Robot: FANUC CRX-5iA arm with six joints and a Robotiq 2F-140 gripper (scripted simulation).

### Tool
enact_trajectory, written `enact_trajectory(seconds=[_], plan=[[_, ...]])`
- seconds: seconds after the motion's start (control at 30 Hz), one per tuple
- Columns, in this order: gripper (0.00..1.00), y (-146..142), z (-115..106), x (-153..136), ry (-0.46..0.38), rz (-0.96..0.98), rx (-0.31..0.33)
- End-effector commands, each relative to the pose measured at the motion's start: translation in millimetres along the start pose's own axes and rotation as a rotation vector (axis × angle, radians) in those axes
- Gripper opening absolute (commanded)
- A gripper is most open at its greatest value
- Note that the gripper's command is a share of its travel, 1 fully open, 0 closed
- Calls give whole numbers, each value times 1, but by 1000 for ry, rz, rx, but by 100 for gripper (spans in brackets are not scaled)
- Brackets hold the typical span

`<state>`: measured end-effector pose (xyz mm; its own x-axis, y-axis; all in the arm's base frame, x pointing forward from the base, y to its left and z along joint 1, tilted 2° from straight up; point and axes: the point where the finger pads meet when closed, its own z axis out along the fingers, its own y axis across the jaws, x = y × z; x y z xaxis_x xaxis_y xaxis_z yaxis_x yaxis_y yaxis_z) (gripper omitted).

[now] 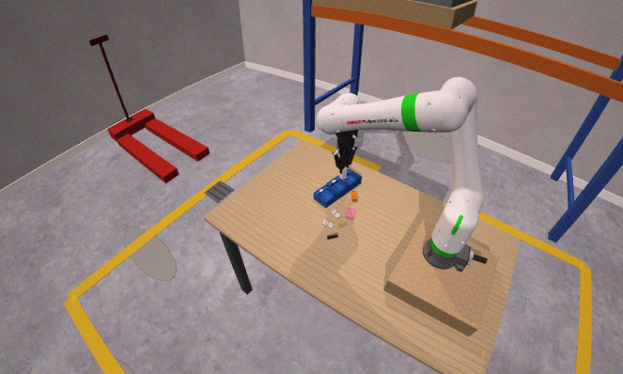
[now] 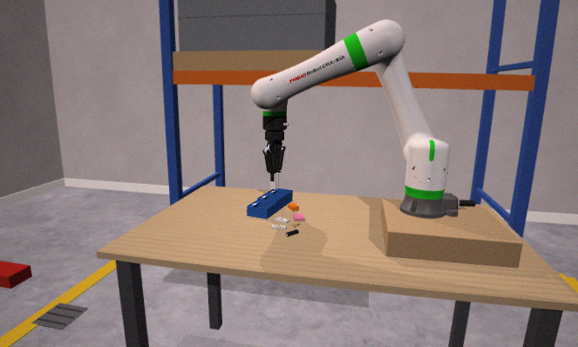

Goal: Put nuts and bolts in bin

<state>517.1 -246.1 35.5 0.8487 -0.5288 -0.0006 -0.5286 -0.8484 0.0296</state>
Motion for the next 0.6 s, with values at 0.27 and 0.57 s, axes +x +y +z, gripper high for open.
enact_trajectory(seconds=[0.27,0.57], plan=[[5,-10,8,-1,1,1,-1],[5,-10,32,-1,1,1,-1]])
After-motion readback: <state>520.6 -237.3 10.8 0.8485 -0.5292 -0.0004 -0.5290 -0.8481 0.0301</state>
